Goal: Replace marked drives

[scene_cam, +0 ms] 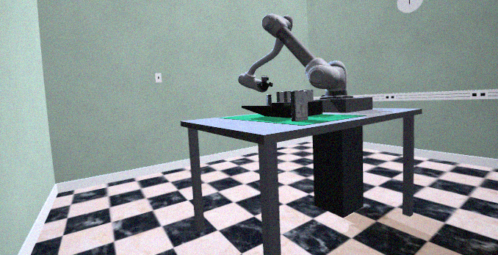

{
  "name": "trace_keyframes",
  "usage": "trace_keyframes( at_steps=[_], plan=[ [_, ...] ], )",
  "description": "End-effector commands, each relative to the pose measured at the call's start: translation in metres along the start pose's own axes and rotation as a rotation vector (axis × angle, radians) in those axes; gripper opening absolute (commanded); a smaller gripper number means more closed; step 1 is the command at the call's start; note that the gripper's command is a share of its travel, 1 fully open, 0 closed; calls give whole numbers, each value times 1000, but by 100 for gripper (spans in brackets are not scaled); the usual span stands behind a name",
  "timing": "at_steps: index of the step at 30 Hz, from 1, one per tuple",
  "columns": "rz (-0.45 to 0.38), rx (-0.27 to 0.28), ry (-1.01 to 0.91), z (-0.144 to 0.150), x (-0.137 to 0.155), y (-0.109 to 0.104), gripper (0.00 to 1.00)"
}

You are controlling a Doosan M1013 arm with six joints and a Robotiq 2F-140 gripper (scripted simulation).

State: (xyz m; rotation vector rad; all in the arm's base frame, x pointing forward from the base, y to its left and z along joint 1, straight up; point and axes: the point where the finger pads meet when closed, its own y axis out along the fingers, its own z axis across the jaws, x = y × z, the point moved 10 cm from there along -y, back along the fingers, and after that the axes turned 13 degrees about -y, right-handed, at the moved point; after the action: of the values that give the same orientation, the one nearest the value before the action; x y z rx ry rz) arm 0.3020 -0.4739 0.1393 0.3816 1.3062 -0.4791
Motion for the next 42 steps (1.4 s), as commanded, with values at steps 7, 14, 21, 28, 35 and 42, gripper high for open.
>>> trace_keyframes(
  at_steps=[7,14,21,28,35,42],
  plan=[
    [-61,-16,0,2,-7,1,40],
    [-179,-42,-1,4,-18,2,40],
    [-340,-80,0,8,-34,7,40],
    [-382,-88,-1,9,-38,8,40],
    [-401,-93,0,9,-39,9,40],
    [-531,-124,0,12,-51,15,40]
  ],
)
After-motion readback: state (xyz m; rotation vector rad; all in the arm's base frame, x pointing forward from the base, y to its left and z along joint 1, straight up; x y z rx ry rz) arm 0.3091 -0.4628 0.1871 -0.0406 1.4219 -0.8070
